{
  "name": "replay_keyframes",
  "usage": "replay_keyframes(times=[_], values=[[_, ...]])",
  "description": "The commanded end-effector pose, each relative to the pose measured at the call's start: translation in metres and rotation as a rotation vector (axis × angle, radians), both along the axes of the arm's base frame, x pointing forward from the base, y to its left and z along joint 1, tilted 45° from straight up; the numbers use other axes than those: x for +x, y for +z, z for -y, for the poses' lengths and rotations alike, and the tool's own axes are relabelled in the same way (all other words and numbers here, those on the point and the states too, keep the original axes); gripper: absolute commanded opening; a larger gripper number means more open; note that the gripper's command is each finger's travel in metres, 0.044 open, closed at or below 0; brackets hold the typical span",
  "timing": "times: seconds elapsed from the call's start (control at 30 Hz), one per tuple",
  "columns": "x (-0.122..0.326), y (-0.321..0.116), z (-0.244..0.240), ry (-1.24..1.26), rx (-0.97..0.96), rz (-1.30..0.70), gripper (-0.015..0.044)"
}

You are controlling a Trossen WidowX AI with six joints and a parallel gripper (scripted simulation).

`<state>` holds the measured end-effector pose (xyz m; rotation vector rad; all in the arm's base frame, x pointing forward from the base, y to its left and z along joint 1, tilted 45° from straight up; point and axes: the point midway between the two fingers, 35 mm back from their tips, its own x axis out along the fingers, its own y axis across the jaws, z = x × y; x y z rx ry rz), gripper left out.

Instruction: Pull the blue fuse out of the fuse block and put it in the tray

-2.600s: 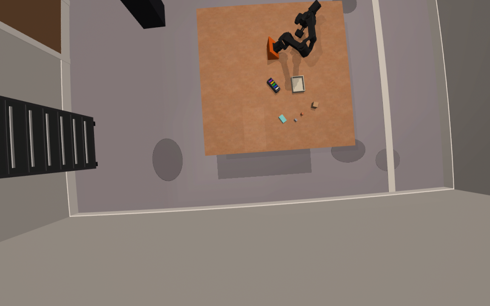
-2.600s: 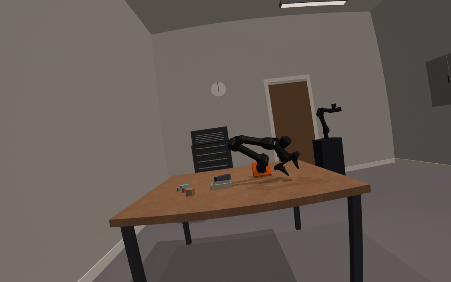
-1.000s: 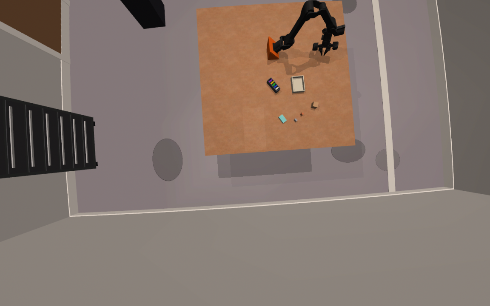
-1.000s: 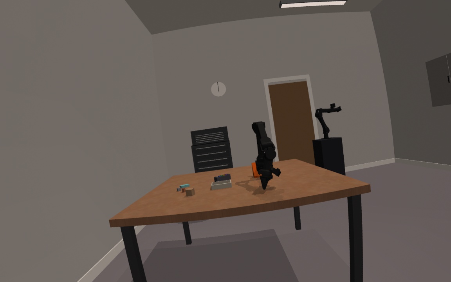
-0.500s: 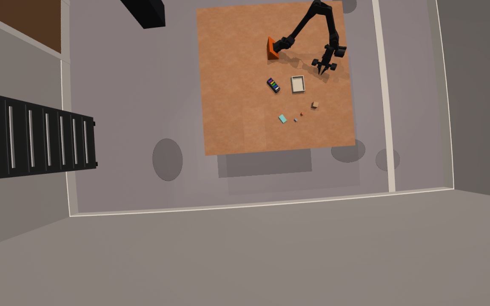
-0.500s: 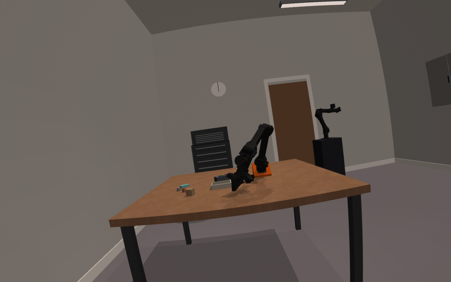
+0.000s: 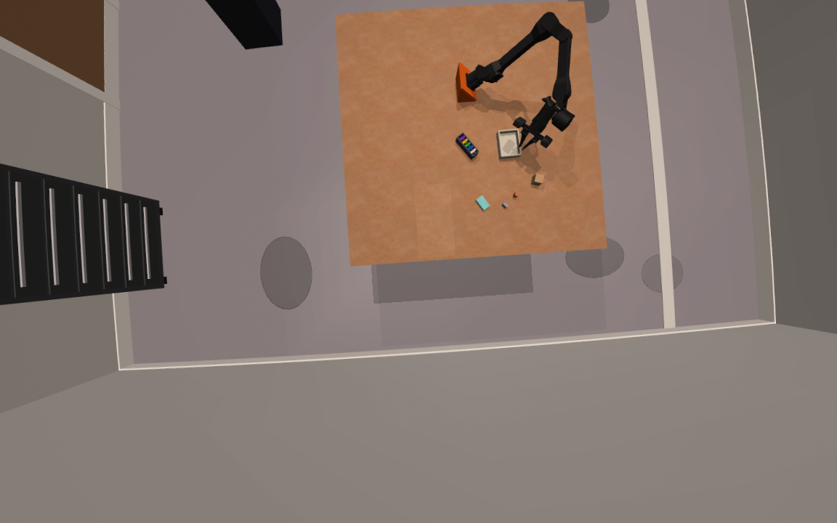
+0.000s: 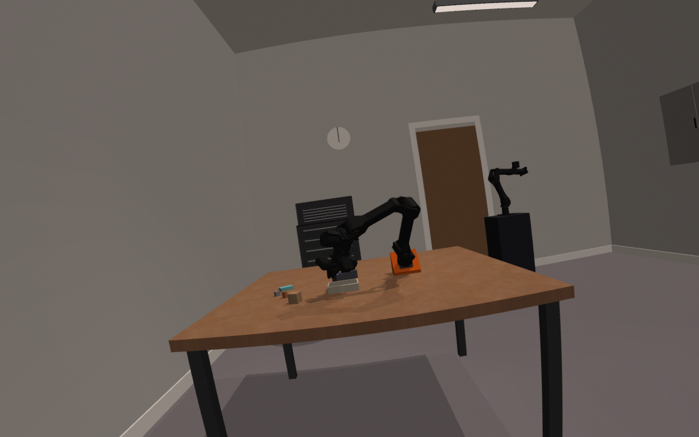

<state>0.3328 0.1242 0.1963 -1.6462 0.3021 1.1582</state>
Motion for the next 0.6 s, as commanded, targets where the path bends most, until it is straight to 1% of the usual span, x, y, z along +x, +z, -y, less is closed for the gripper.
replay_keyframes(times=[0.0, 0.1, 0.17, 0.33, 0.47, 0.57], values=[[0.008, -0.028, 0.029, 0.026, -0.032, -0.099, 0.0074], [0.011, -0.051, 0.051, 0.061, -0.036, -0.184, 0.0074], [0.011, -0.075, 0.076, 0.108, -0.018, -0.271, 0.0074], [-0.002, -0.125, 0.135, 0.206, 0.142, -0.422, 0.0074], [-0.014, -0.154, 0.174, 0.24, 0.322, -0.444, 0.0074], [-0.017, -0.161, 0.186, 0.243, 0.378, -0.436, 0.0074]])
